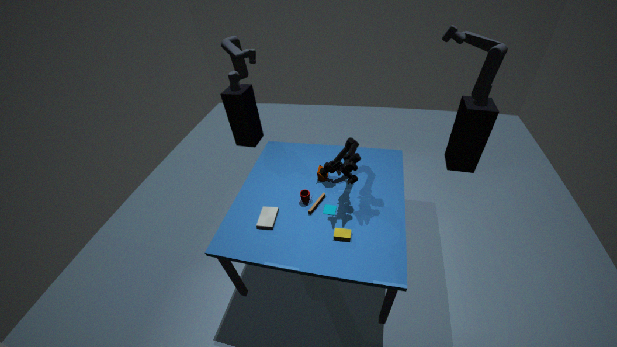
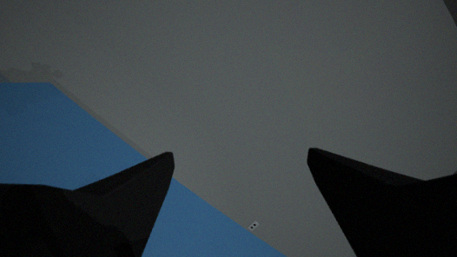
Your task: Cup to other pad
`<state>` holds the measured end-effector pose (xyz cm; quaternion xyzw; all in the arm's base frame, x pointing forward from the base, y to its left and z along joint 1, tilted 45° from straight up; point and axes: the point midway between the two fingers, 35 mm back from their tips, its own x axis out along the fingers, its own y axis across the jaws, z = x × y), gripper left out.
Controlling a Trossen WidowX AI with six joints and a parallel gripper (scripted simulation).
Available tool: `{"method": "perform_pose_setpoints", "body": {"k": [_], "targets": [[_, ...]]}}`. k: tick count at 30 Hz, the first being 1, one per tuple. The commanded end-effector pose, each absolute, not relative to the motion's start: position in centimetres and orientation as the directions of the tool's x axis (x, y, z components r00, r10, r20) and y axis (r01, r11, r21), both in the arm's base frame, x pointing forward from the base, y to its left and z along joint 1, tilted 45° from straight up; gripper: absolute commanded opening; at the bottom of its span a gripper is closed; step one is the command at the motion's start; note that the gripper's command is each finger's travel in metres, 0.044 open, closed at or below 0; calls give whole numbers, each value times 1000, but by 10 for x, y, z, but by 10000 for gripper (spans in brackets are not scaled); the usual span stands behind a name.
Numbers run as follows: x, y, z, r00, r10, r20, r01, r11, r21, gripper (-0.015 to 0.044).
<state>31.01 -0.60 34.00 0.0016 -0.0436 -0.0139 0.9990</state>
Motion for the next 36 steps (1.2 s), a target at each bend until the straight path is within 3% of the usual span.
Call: {"method": "perform_pose_setpoints", "body": {"k": [1, 5, 10, 13, 17, 22, 27, 30, 36], "targets": [[312, -7, 337, 997, -28, 74, 29, 1000, -8, 374], [342, -23, 282, 980, -34, -197, -12, 974, -227, 269], [360, -51, 196, 826, -9, -564, -256, 885, -389, 148], [355, -67, 147, 677, 40, -735, -442, 820, -362, 148], [336, -82, 92, 446, 155, -881, -662, 720, -209, 148], [301, -91, 42, 171, 368, -914, -829, 555, 69, 148], [264, -93, 16, -16, 620, -784, -886, 355, 299, 148], [256, -93, 12, -45, 691, -722, -891, 298, 341, 148], [252, -93, 12, -45, 691, -722, -891, 298, 341, 148]]}}
